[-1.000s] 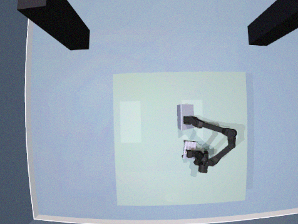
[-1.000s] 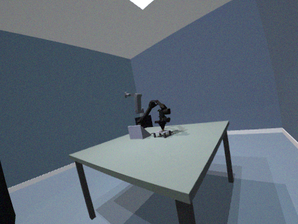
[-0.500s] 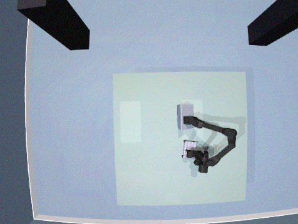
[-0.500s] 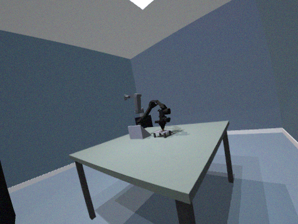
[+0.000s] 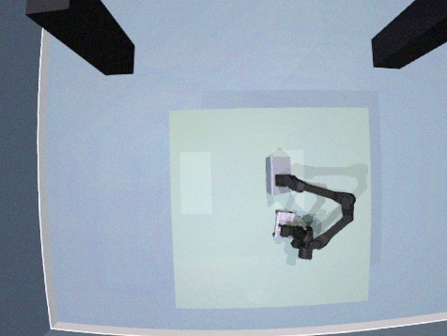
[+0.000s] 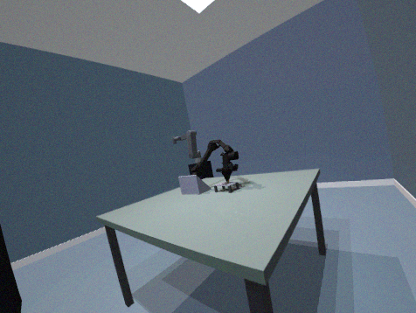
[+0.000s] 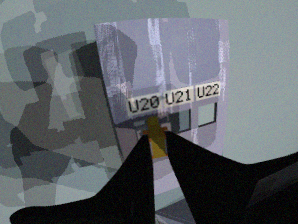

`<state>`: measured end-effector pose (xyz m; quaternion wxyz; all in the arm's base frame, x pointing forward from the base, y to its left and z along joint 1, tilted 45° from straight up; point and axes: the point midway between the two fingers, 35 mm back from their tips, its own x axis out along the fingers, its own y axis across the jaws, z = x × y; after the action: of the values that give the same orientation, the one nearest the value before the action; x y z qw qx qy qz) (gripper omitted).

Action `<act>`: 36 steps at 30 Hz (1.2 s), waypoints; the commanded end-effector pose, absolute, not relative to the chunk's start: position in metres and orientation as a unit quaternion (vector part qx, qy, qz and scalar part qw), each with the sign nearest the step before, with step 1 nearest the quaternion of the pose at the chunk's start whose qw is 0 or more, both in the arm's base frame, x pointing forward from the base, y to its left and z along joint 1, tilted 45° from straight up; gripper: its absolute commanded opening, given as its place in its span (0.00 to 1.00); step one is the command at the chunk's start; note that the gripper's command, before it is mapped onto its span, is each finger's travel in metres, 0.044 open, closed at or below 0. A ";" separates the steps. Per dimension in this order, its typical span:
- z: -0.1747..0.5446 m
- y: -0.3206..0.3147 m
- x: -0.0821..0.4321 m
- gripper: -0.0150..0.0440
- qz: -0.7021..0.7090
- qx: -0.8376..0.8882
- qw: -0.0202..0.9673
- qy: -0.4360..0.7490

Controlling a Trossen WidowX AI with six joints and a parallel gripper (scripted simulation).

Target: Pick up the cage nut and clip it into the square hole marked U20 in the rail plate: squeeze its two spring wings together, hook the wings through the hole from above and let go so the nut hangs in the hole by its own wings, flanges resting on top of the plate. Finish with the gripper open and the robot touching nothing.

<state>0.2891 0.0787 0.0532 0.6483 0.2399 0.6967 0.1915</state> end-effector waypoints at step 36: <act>0.055 0.082 0.290 0.30 0.164 0.212 0.656 0.706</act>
<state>0.2892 0.0825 0.0547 0.6548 0.2151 0.7047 0.1683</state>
